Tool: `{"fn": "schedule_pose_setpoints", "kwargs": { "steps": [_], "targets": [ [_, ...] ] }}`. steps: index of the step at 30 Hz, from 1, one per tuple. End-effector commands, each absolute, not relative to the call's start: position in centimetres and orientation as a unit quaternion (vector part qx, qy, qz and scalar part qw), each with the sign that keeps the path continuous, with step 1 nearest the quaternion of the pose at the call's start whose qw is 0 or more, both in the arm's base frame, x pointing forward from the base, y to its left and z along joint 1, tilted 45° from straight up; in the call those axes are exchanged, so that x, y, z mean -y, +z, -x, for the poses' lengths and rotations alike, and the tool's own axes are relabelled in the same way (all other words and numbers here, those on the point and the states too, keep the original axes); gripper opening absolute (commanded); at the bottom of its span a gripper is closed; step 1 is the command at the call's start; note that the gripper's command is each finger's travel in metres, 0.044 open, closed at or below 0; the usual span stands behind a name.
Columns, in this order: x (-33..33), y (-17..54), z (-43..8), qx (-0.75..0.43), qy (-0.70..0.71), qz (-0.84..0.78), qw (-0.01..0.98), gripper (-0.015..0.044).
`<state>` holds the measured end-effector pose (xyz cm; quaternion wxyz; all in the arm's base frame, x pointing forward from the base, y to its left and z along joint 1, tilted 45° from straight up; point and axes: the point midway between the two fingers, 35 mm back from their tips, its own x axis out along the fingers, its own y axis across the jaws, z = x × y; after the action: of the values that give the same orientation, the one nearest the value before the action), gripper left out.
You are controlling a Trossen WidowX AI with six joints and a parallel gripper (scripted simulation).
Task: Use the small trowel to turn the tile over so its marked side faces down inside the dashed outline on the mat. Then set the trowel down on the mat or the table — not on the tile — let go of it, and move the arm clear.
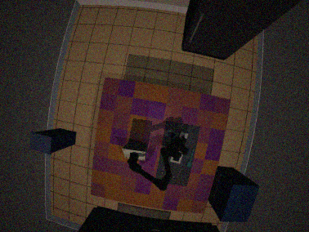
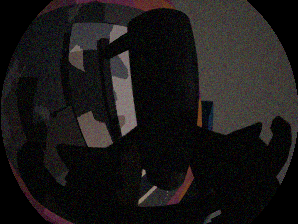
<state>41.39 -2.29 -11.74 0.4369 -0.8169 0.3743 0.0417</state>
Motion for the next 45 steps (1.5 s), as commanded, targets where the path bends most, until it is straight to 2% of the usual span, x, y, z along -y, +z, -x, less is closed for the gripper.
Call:
{"fn": "schedule_pose_setpoints", "kwargs": {
  "steps": [1,30,45],
  "targets": [
    [2.3,-11.7,-41.6,-0.368,0.044,0.818,0.439,0.0000],
    [5.6,-8.5,-40.4,-0.368,0.044,0.819,0.438,0.0000],
    [5.1,-8.3,-40.4,-0.375,0.037,0.828,0.415,0.0000]
  ]
}}
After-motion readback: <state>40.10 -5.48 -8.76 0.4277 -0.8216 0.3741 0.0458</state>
